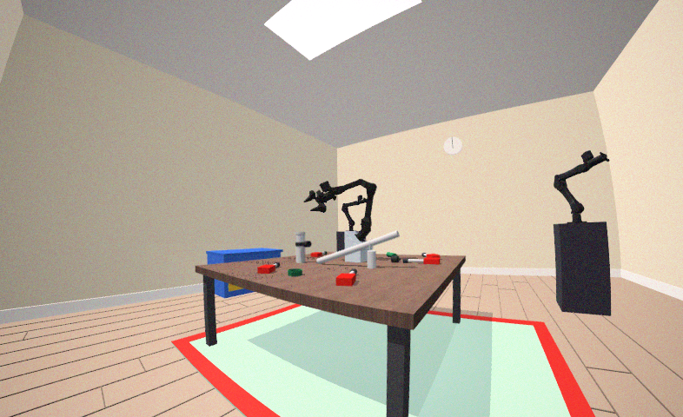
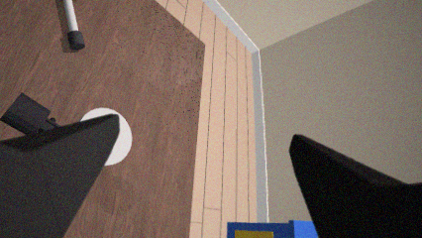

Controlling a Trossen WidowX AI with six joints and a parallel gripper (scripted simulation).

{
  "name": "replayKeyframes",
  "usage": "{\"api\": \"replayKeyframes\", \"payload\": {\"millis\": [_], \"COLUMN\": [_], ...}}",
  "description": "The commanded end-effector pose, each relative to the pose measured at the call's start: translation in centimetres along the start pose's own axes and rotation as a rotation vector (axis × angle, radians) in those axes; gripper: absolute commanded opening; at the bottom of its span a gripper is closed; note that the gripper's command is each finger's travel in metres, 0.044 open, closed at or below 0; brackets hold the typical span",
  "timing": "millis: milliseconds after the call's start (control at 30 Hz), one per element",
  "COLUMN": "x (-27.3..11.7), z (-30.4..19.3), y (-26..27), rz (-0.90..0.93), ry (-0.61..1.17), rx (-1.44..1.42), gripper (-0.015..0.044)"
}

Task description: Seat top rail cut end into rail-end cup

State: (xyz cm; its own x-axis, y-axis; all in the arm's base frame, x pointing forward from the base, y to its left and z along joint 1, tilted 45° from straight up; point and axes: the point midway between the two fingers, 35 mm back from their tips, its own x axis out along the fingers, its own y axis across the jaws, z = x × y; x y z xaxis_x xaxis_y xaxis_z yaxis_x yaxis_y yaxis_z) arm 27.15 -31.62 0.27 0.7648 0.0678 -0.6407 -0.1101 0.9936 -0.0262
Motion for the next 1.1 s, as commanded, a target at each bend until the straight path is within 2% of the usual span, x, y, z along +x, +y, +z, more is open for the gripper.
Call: {"api": "replayKeyframes", "payload": {"millis": [0,333,400,800,1067], "x": [1.1,-0.8,-1.4,-1.2,2.6], "z": [2.9,6.7,6.8,6.7,4.5], "y": [6.9,22.2,24.0,23.9,20.1], "rz": [0.185,0.517,0.547,0.556,0.612], "ry": [0.052,0.33,0.377,0.371,0.205], "rx": [0.182,0.549,0.589,0.553,-0.006], "gripper": [0.044,0.044,0.044,0.044,0.044]}}
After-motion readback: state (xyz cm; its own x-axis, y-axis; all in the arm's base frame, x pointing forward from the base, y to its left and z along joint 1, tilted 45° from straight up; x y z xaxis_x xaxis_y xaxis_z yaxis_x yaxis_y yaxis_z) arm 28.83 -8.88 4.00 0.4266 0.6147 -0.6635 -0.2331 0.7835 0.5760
